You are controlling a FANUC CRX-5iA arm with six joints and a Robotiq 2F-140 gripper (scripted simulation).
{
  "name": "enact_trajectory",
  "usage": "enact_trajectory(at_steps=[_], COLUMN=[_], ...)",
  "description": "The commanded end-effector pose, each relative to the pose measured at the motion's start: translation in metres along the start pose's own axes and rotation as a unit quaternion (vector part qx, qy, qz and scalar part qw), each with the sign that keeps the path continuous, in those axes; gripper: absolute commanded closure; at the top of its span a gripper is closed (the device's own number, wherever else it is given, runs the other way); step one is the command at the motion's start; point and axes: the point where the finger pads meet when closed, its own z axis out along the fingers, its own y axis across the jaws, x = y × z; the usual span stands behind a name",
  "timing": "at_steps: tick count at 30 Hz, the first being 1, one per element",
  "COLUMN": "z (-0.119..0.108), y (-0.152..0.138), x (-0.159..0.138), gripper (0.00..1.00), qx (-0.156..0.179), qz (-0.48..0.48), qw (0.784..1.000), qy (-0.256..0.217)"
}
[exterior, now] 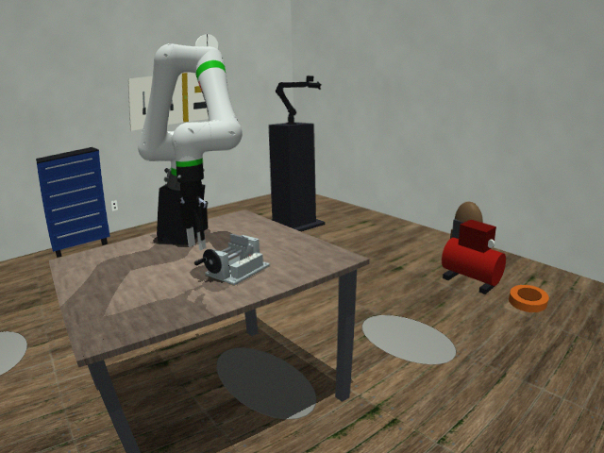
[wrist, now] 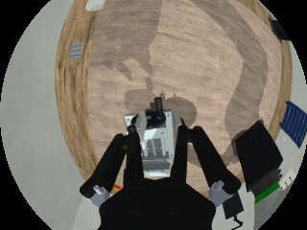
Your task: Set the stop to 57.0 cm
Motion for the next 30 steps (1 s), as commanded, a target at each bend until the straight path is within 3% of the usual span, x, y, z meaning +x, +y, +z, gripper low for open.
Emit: enact_trajectory(at_steps=[1, 11, 30], z=[0.0, 0.008, 0.061], y=[0.0, 0.0, 0.0], x=[0.0, 0.0, 0.0], gripper=[0.67, 0.67, 0.67], qx=[0.0, 0.0, 0.0], qz=[0.0, 0.0, 0.0], qw=[1.0, 1.0, 1.0], qy=[0.0, 0.0, 0.0])
